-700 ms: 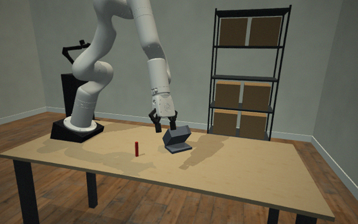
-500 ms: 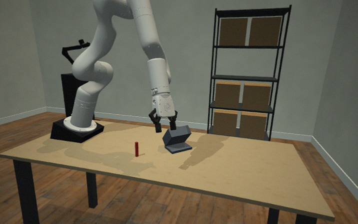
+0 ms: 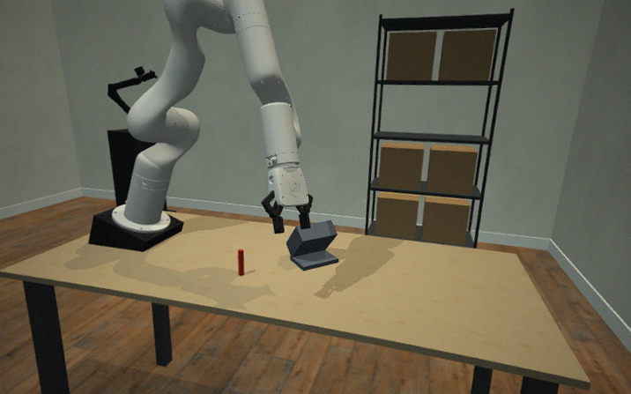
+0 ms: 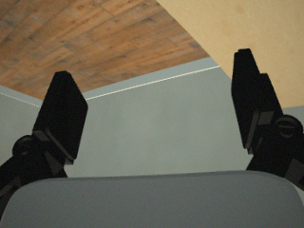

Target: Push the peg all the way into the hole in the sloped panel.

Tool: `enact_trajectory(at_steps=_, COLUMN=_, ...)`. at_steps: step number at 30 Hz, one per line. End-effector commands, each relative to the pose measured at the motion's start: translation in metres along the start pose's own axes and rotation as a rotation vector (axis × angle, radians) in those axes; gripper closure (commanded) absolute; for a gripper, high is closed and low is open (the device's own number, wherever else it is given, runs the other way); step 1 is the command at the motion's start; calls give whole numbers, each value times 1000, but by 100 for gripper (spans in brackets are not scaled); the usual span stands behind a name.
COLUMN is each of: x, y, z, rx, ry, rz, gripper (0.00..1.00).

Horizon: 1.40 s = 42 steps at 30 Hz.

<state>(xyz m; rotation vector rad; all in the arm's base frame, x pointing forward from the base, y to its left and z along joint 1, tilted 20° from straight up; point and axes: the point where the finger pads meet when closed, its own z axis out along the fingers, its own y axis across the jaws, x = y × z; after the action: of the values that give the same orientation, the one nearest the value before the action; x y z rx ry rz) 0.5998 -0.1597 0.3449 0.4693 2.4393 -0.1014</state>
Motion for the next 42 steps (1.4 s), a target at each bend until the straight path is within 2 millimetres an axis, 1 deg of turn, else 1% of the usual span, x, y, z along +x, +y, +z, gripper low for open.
enact_trajectory(at_steps=1, x=7, y=-2, z=1, rx=1, ry=13, rz=112, gripper=0)
enact_trajectory(at_steps=11, x=34, y=-6, z=3, rx=15, ry=60, rz=481, gripper=0)
enact_trajectory(at_steps=13, x=34, y=-6, z=3, rx=15, ry=60, rz=481, gripper=0)
enact_trajectory(at_steps=28, x=73, y=-11, z=6, rx=61, ry=124, rz=1035, gripper=0)
enact_trajectory(at_steps=30, x=73, y=-11, z=6, rx=61, ry=124, rz=1035, gripper=0)
enact_trajectory(at_steps=42, x=104, y=-13, z=6, rx=120, ry=167, rz=1477, gripper=0)
